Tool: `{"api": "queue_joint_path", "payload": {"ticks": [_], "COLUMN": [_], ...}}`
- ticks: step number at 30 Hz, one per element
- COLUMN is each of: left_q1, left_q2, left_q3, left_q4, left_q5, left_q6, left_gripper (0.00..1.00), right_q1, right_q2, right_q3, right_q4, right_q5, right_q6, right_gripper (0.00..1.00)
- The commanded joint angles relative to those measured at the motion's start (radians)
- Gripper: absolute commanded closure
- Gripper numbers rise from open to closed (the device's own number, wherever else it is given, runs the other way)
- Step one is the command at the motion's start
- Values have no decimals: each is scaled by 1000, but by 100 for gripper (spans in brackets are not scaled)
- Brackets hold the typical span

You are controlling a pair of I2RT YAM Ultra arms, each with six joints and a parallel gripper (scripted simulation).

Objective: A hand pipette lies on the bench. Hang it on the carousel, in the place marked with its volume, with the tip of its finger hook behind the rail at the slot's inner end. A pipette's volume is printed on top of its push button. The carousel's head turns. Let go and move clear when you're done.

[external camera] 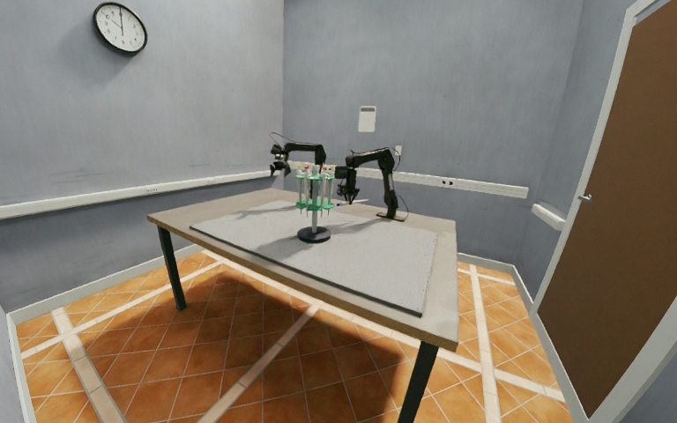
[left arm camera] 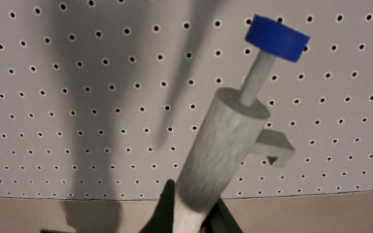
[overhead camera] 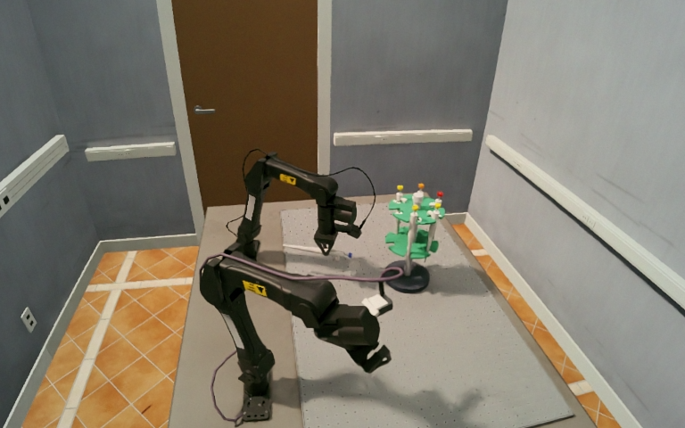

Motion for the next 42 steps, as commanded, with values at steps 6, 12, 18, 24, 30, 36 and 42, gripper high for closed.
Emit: {"api": "queue_joint_path", "payload": {"ticks": [6,12,18,24,30,36,42], "left_q1": [21,28,35,14,9,13,-2], "left_q2": [114,170,258,179,66,55,-51], "left_q3": [162,244,377,296,166,165,30], "left_q4": [-53,-77,-120,-4,159,191,349], "left_q5": [-2,-2,-2,-26,-51,-59,-84], "left_q6": [18,24,33,22,18,25,25], "left_gripper": [88,88,88,88,88,88,88], "right_q1": [-12,-12,-12,-12,-12,-12,-12], "right_q2": [4,4,4,4,4,4,4], "right_q3": [11,11,11,11,11,11,11], "right_q4": [14,14,14,14,14,14,14], "right_q5": [-21,-21,-21,-21,-21,-21,-21], "right_q6": [-7,-7,-7,-7,-7,-7,-7], "right_gripper": [0,0,0,0,0,0,0]}}
